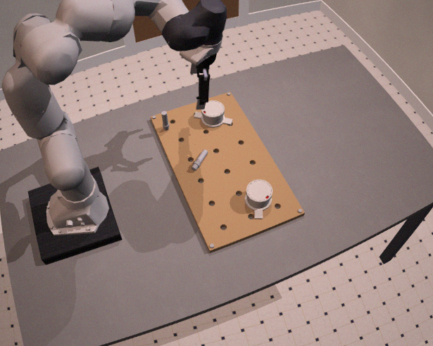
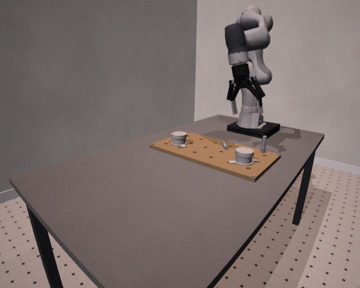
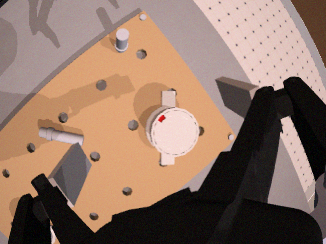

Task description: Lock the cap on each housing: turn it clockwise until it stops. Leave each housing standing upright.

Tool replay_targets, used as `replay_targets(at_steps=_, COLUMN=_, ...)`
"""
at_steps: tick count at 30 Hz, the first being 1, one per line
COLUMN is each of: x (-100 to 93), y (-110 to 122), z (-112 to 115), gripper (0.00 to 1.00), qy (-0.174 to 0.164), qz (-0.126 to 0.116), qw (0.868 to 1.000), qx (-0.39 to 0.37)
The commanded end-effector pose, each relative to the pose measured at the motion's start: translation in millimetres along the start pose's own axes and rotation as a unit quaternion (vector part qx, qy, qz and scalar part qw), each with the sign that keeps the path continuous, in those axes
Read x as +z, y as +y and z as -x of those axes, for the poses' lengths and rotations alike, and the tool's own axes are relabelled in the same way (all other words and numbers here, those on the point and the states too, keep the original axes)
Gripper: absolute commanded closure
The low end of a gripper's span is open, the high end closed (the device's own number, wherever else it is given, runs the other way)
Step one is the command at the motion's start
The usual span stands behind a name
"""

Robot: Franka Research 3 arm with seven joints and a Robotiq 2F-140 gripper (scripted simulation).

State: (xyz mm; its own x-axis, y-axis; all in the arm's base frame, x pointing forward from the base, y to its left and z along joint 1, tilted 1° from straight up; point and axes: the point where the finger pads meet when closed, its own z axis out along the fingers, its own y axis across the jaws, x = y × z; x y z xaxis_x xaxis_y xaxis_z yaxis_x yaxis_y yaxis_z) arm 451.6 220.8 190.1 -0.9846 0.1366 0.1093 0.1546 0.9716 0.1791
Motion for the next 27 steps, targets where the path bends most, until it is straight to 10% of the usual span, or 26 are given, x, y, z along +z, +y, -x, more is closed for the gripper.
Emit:
replay_targets(at_steps=1, x=7.0, y=11, z=-16, gripper=0.0, qy=-0.007, qz=-0.014, qw=1.0, qx=-0.01)
replay_targets(at_steps=27, x=18.3, y=19, z=-40, gripper=0.0, qy=-0.013, qz=-0.034, qw=0.999, qx=-0.032)
